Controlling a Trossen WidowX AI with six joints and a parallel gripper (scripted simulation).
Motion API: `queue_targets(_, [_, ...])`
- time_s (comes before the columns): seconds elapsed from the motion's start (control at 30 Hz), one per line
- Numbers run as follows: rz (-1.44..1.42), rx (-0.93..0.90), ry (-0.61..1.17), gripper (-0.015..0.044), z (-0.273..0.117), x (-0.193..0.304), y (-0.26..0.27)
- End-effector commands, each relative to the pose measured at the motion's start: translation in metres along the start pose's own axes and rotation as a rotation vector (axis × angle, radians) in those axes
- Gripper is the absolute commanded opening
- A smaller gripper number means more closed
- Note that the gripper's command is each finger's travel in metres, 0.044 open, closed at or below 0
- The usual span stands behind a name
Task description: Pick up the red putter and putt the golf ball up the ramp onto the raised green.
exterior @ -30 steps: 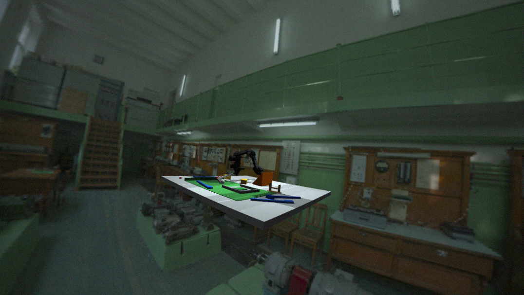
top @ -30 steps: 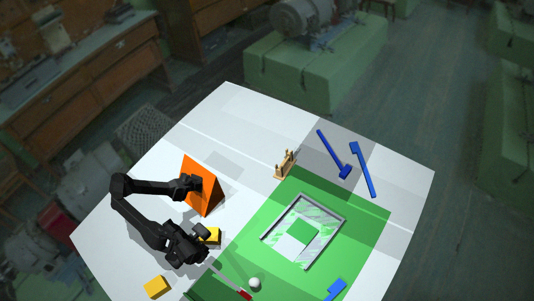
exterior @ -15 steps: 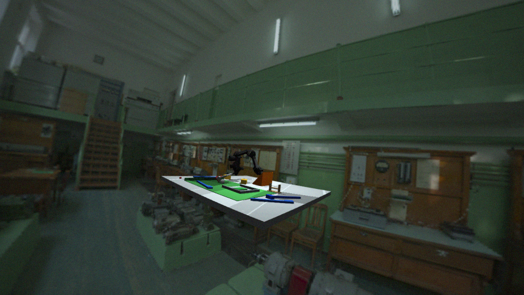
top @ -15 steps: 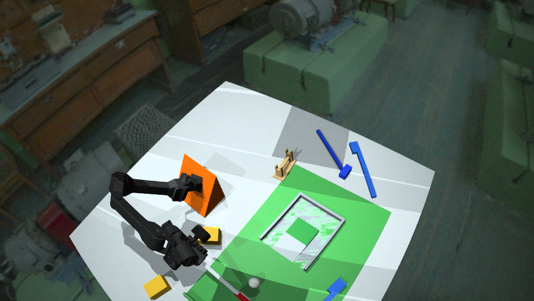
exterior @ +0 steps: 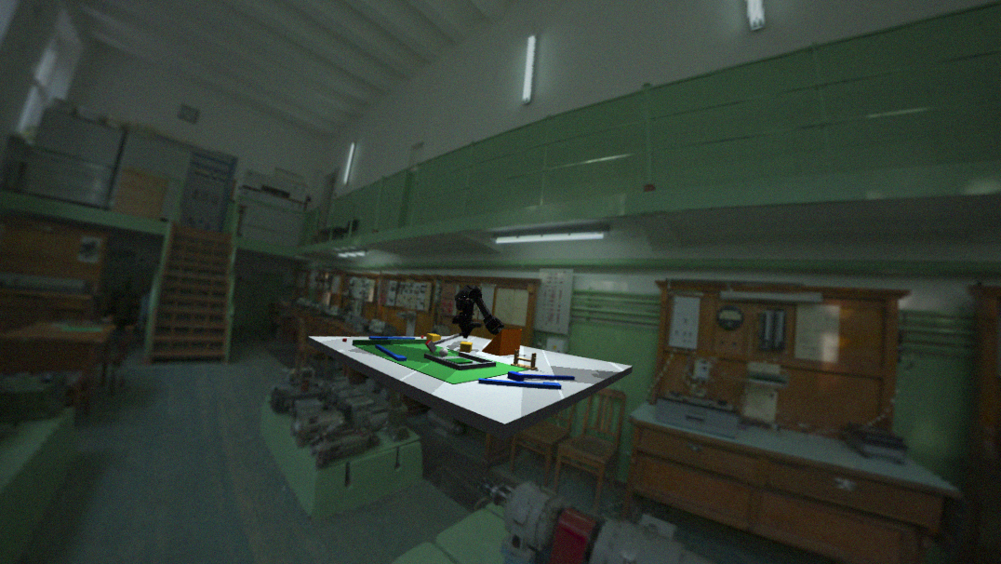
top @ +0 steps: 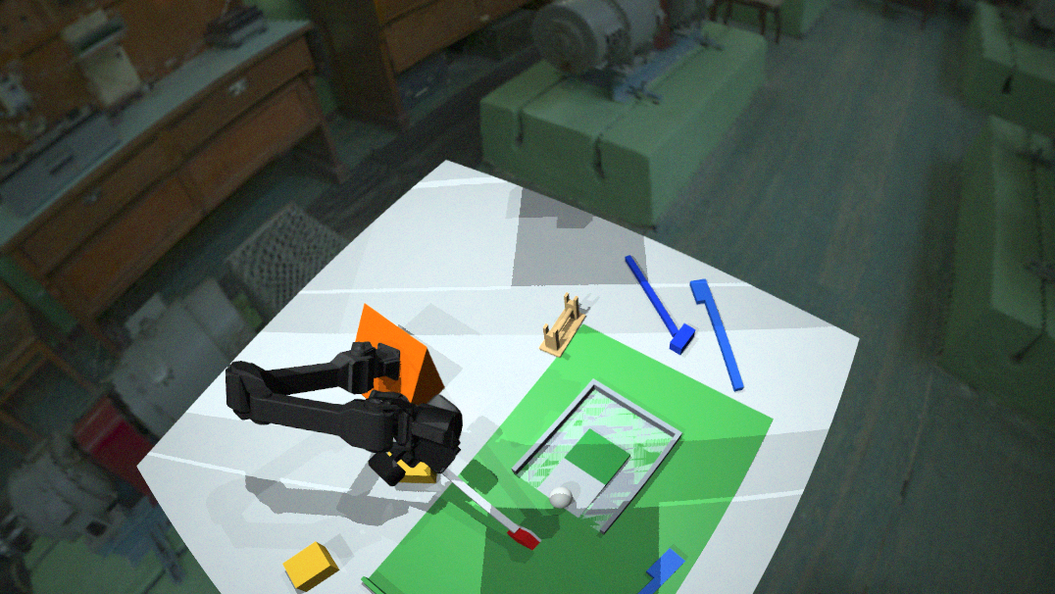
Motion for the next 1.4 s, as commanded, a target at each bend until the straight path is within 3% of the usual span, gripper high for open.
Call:
queue_targets(0.0, [0.002, -0.002, -0.007, 0.0, -0.01, 0.0, 0.004])
queue_targets(0.33, [0.002, 0.0, -0.006, 0.0, -0.058, 0.001, 0.004])
queue_targets(1.37, [0.002, -0.002, -0.006, 0.0, -0.051, 0.001, 0.003])
Point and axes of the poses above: the point midway between the two fingers, 35 mm back from their tips, its own z axis out along the fingers, its own y axis across the jaws, x = y × z, the point moved 10 cm from there along -z, back along the fingers, and after that the axes turned 7 degrees about z, right-handed, at the moved point
